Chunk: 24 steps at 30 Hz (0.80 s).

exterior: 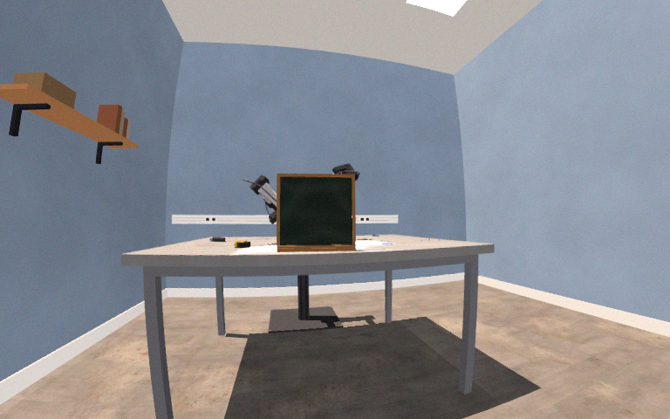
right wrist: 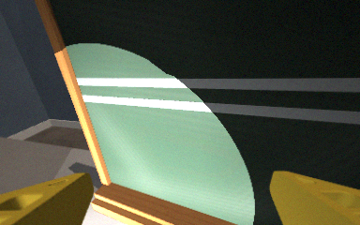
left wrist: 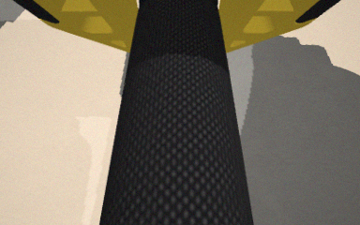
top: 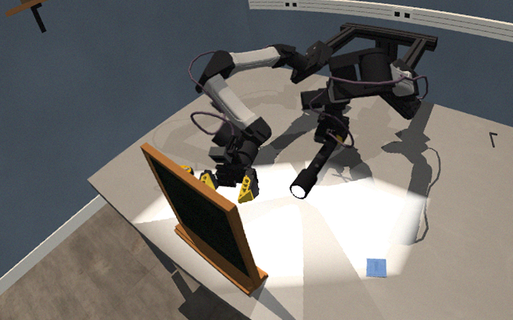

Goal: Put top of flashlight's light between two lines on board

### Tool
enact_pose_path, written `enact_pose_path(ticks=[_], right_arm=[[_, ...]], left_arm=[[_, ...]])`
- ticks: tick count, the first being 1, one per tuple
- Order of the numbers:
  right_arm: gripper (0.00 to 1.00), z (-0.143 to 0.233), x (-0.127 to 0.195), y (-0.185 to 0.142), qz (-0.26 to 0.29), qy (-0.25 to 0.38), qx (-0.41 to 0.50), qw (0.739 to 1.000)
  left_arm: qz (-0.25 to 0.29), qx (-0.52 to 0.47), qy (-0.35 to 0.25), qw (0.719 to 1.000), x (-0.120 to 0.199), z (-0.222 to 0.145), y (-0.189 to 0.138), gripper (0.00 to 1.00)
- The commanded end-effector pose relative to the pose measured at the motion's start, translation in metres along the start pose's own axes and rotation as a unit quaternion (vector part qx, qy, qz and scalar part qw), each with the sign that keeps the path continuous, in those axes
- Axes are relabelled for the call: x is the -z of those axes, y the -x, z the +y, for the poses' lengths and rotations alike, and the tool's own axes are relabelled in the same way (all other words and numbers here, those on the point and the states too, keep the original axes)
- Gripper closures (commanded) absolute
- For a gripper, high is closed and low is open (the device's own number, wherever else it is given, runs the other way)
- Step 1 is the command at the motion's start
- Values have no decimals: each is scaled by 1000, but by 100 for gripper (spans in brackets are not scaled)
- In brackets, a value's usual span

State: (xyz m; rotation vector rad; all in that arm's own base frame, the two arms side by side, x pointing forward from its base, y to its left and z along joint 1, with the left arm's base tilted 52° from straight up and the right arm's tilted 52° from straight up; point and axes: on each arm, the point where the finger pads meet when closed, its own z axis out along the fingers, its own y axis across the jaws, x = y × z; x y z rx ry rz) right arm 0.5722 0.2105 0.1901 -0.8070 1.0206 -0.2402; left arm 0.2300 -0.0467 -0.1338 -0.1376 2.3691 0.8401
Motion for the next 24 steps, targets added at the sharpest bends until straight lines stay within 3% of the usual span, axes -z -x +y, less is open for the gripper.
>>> enact_pose_path(ticks=[1,8,10,14,17,20,23,24], right_arm=[[0,27,-20,13,61,38,-94,993],[0,67,-20,5,177,74,-193,962],[0,67,-20,5,177,74,-193,962],[0,92,-12,1,255,89,-239,933],[0,101,-10,7,274,94,-251,924],[0,121,7,5,350,96,-280,889],[0,126,9,13,358,98,-284,884],[0,135,16,18,383,102,-291,871]], left_arm=[[-11,10,-4,1000,-2,-8,9,70],[-11,10,-4,1000,-2,-8,9,70],[-11,10,-4,1000,-2,-8,9,70],[-11,10,-4,1000,-2,-8,9,70],[-11,10,-4,1000,-2,-8,9,70],[-11,10,-4,1000,-2,-8,9,70],[-11,10,-4,1000,-2,-8,9,70],[-11,10,-4,1000,-2,-8,9,70]])
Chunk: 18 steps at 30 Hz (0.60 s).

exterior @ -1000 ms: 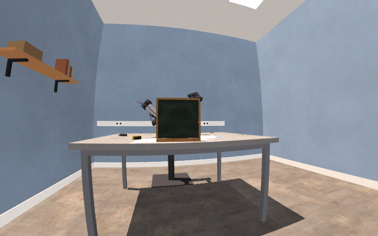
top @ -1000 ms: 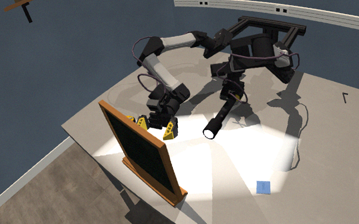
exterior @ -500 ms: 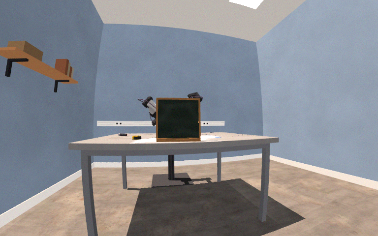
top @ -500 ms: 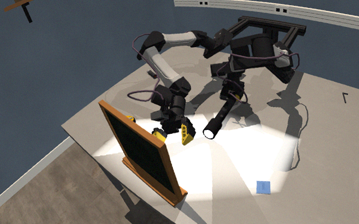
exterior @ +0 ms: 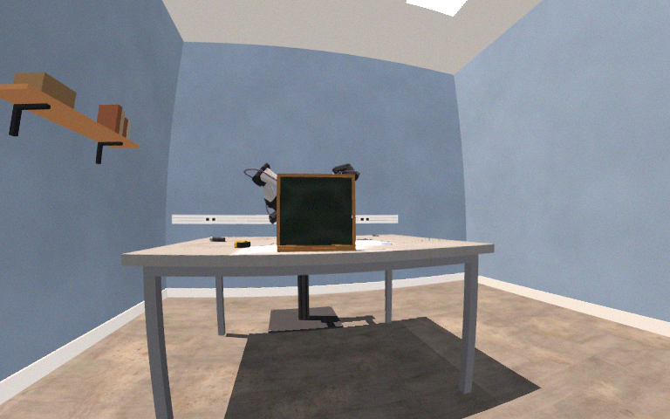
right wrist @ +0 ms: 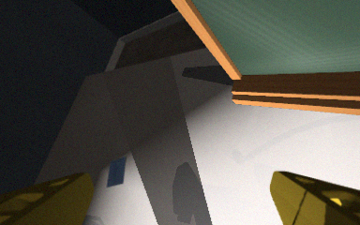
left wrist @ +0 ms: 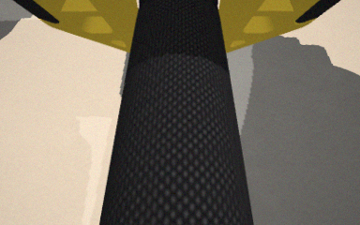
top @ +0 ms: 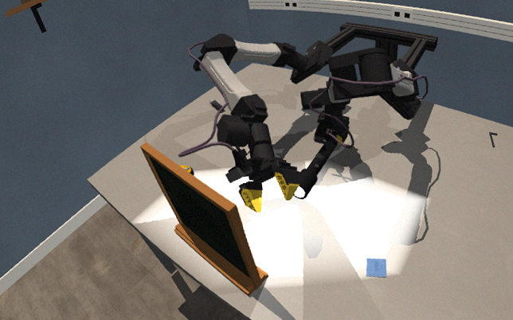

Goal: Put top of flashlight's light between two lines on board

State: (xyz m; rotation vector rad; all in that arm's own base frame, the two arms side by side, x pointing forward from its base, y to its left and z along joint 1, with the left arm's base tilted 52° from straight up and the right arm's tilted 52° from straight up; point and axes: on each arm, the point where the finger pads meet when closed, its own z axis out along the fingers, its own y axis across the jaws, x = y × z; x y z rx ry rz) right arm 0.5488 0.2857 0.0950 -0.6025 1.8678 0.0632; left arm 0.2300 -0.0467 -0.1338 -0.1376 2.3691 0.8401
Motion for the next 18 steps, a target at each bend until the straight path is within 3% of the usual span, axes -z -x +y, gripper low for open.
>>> enact_pose_path(ticks=[1,3,5,7,9,14,18], right_arm=[[0,28,21,0,93,-4,-52,994],[0,28,21,0,93,-4,-52,994],[0,39,19,-46,165,-17,-59,984],[0,37,40,-23,169,-31,-76,982],[0,43,41,-21,171,-28,-75,982],[0,51,64,-52,251,-70,-83,962],[0,56,98,-50,290,-102,-83,948]], left_arm=[[-11,10,-4,1000,-2,-8,9,70],[-11,10,-4,1000,-2,-8,9,70],[-11,10,-4,1000,-2,-8,9,70],[-11,10,-4,1000,-2,-8,9,70],[-11,10,-4,1000,-2,-8,9,70],[-11,10,-4,1000,-2,-8,9,70],[-11,10,-4,1000,-2,-8,9,70]])
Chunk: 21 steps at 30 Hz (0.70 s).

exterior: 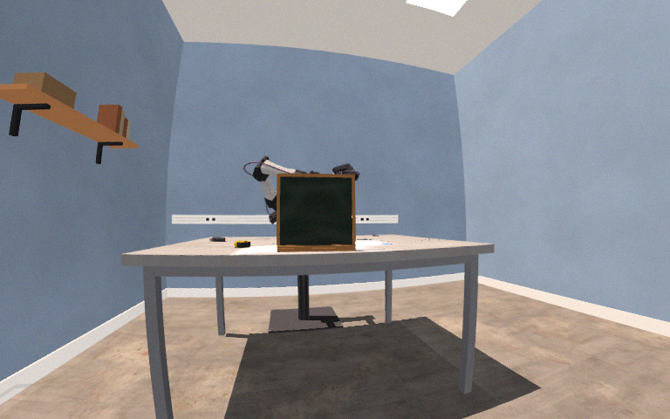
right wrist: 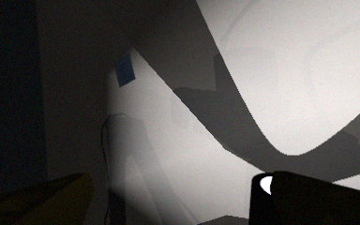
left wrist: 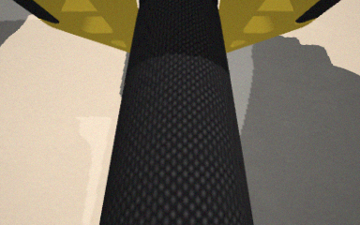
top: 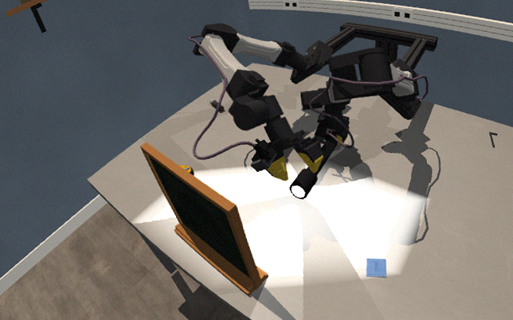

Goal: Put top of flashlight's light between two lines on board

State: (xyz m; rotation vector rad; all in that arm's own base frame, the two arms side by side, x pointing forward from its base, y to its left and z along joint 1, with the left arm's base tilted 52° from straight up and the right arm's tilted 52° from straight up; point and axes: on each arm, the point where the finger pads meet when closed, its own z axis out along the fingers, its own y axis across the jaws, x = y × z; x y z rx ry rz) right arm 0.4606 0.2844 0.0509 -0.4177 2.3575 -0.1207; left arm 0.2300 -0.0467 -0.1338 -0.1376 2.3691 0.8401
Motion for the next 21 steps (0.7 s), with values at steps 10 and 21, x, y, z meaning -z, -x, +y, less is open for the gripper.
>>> enact_pose_path(ticks=[10,21], right_arm=[[0,-7,85,-38,109,-116,-15,987],[0,6,88,-56,134,-130,6,982]], left_arm=[[-11,10,-4,1000,-2,-8,9,70],[-11,10,-4,1000,-2,-8,9,70]])
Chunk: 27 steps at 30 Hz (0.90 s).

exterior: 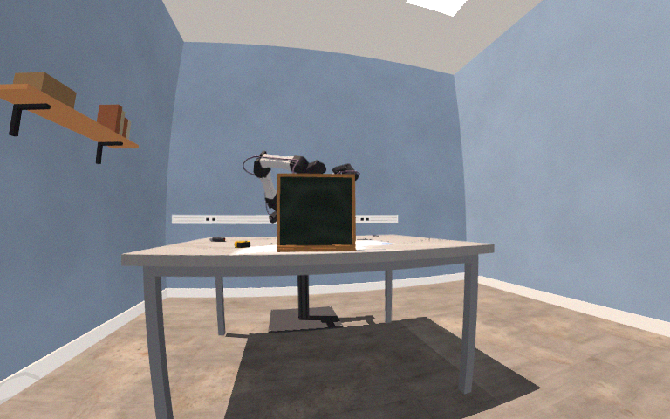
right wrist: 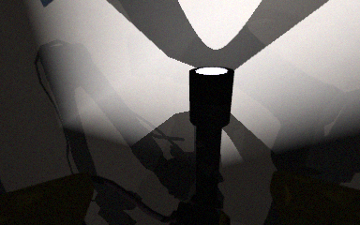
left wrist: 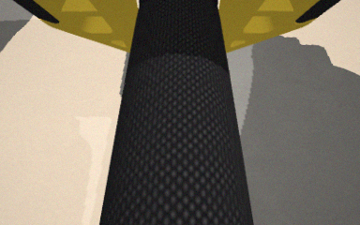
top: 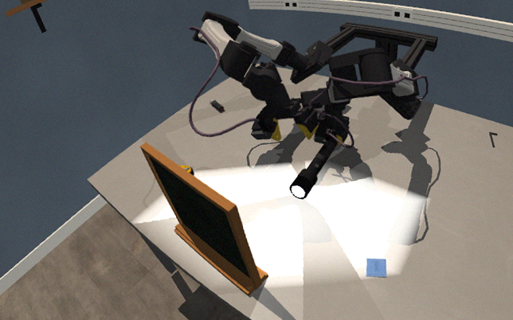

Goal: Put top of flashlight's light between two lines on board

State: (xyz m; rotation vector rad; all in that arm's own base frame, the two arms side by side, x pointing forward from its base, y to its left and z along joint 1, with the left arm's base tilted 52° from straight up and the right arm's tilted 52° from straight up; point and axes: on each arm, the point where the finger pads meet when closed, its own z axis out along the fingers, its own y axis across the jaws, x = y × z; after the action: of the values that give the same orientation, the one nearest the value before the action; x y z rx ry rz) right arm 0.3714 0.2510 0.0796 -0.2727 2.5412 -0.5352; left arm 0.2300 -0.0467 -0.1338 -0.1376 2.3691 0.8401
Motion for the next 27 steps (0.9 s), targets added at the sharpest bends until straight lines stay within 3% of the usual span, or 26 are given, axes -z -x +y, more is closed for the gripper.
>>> enact_pose_path(ticks=[1,5,6,11,12,17,27], right_arm=[[0,17,10,-4,3,13,7,1000],[0,13,9,-4,6,10,5,1000],[0,11,-2,-19,22,-2,19,1000],[0,8,2,-11,9,-2,12,1000],[0,-3,-21,-13,26,-12,12,1000],[0,-2,-25,-2,9,4,7,1000],[0,-18,-94,3,-7,12,15,1000]], left_arm=[[-11,10,-4,1000,-2,-8,9,70],[-11,10,-4,1000,-2,-8,9,70],[-11,10,-4,1000,-2,-8,9,70],[-11,10,-4,1000,-2,-8,9,70],[-11,10,-4,1000,-2,-8,9,70],[-11,10,-4,1000,-2,-8,9,70],[-11,10,-4,1000,-2,-8,9,70]])
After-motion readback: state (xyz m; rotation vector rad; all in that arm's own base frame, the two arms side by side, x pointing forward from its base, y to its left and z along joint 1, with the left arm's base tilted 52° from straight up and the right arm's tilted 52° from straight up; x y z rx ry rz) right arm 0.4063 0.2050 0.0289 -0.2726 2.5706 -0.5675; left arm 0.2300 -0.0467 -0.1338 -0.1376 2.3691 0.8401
